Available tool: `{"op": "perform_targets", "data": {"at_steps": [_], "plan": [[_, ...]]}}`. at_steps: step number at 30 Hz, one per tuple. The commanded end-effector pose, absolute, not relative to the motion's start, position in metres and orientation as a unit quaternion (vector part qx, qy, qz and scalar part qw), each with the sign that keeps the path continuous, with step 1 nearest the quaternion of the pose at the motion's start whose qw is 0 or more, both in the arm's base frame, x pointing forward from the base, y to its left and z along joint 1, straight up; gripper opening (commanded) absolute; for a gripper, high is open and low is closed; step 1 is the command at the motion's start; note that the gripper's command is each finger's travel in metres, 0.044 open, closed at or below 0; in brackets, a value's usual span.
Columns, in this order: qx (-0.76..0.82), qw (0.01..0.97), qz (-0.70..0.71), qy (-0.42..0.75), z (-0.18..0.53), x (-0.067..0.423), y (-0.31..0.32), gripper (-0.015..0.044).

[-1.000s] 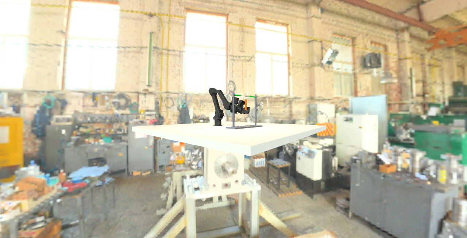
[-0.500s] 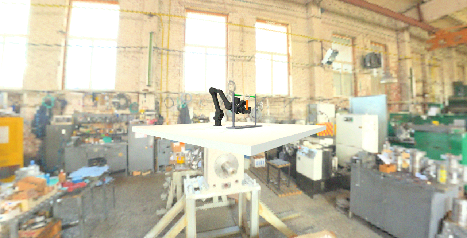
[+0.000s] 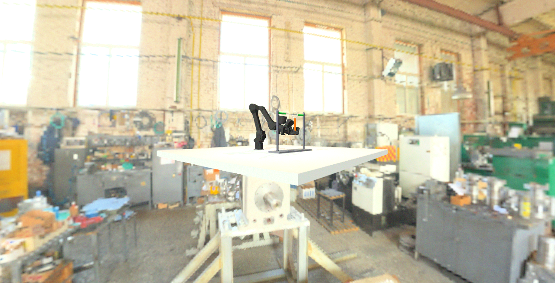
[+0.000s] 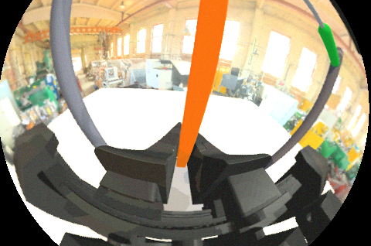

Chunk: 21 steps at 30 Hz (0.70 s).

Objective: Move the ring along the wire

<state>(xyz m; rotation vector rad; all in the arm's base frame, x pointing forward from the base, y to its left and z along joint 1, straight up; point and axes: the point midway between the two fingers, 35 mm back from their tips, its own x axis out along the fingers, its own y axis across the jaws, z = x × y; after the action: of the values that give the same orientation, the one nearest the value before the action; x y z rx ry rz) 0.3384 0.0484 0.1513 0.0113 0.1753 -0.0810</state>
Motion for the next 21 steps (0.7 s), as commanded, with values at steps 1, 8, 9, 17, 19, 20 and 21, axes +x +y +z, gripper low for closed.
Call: {"op": "perform_targets", "data": {"at_steps": [1, 8, 9, 17, 19, 20, 21], "plan": [[0.009, 0.996, -0.041, 0.083, 0.154, 0.340, 0.053, -0.0150], [0.009, 0.996, -0.040, 0.083, 0.154, 0.341, 0.059, -0.0150], [0.008, 0.996, -0.039, 0.083, 0.154, 0.341, 0.060, -0.0150], [0.009, 0.996, -0.038, 0.084, 0.155, 0.342, 0.068, -0.0150], [0.009, 0.996, -0.038, 0.084, 0.155, 0.342, 0.070, -0.0150], [0.009, 0.996, -0.038, 0.084, 0.155, 0.342, 0.071, -0.0150], [0.009, 0.996, -0.037, 0.084, 0.155, 0.342, 0.072, -0.0150]]}}
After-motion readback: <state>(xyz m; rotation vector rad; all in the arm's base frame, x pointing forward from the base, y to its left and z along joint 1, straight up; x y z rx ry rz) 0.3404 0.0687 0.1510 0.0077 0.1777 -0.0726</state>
